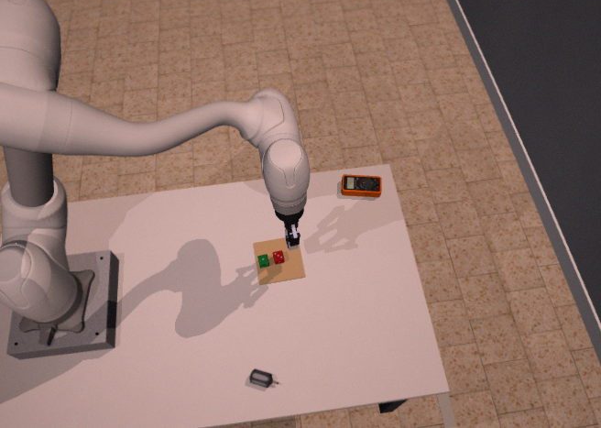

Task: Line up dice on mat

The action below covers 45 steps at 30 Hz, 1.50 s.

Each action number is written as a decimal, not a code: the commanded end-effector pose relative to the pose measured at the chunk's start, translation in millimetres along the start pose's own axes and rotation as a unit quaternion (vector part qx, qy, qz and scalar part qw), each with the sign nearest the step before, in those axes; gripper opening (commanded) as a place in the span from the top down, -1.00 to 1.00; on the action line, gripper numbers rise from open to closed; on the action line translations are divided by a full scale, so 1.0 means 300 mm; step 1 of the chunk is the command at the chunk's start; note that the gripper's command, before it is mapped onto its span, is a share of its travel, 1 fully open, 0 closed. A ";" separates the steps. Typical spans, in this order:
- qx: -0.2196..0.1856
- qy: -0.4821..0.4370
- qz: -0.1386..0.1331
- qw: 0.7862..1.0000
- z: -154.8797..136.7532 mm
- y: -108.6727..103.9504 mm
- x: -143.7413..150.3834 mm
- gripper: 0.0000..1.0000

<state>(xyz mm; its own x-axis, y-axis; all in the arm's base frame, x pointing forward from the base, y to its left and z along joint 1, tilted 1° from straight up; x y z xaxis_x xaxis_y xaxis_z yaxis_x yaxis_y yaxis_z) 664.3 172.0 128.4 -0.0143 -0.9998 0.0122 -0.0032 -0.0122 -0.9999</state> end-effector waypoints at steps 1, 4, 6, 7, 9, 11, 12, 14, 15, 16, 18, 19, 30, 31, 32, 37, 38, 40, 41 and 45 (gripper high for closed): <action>-0.001 0.001 -0.001 1.000 0.001 0.073 0.014 0.51; -0.001 0.001 -0.001 1.000 0.001 0.089 0.014 0.51; -0.001 0.001 -0.001 1.000 0.001 0.122 0.014 0.51; -0.001 0.001 -0.001 1.000 0.001 0.138 0.014 0.51; -0.001 0.001 -0.001 1.000 0.001 0.171 0.015 0.51; -0.001 0.002 -0.001 1.000 0.001 0.201 0.015 0.51; -0.001 0.002 -0.001 1.000 0.000 0.215 0.014 0.51; -0.001 0.002 -0.001 1.000 0.000 0.240 0.014 0.51; -0.001 0.002 -0.001 1.000 0.000 0.250 0.014 0.51; -0.001 0.002 -0.001 1.000 0.000 0.260 0.014 0.51; -0.001 0.002 -0.001 1.000 0.000 0.274 0.014 0.51; -0.001 0.002 -0.001 1.000 0.000 0.274 0.014 0.51; 0.000 0.002 -0.001 1.000 0.003 0.288 0.013 0.51; 0.000 0.002 -0.001 1.000 0.003 0.288 0.013 0.51; 0.000 0.002 -0.001 1.000 0.003 0.287 0.013 0.51; 0.000 0.002 -0.001 1.000 0.003 0.287 0.013 0.51; 0.000 0.002 -0.001 1.000 0.003 0.287 0.013 0.51; 0.000 0.002 -0.001 1.000 0.003 0.287 0.013 0.51; 0.000 0.002 -0.001 1.000 0.003 0.287 0.013 0.51; 0.000 0.002 -0.001 1.000 0.003 0.287 0.013 0.51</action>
Point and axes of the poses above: the point where the finger pads meet when closed, its own y axis out along the fingers, its own x axis across the jaws, z = x × y, the point moved 8 cm from there along -y, back along the fingers, and after that the axes turned 15 degrees about y, right-handed, at the moved point
